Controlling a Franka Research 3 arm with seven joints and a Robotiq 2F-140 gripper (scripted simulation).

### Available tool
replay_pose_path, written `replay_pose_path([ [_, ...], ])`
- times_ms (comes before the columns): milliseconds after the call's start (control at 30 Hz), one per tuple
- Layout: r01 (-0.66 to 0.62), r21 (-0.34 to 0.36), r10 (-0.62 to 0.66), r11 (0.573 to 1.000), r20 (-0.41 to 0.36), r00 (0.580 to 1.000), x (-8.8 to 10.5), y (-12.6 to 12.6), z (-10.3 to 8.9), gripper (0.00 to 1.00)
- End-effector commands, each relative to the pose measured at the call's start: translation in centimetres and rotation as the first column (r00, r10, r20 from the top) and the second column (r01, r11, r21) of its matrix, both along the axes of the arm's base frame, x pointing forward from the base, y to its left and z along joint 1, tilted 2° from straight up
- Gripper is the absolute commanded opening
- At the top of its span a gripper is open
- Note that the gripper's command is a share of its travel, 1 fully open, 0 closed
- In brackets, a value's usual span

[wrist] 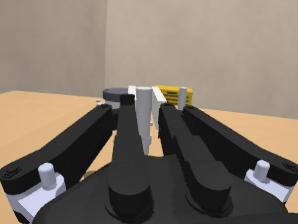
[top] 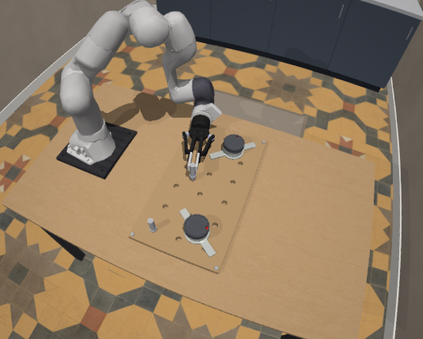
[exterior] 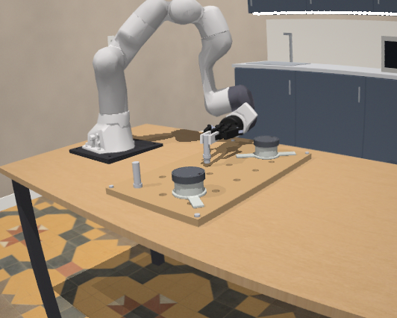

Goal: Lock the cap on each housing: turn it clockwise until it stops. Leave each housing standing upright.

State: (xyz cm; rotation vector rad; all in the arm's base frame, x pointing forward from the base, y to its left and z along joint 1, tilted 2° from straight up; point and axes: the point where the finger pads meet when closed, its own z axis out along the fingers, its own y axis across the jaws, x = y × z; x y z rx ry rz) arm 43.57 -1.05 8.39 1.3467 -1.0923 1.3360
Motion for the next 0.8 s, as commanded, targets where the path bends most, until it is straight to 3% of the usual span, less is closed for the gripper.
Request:
replay_pose_path([
  [0,0.004,0.001,-0.004,1.000,0.012,1.000,-0.02,-0.04,-0.13,0.10],
  [767,0.004,0.001,-0.004,1.000,0.012,1.000,-0.03,-0.02,-0.72,0.10],
])
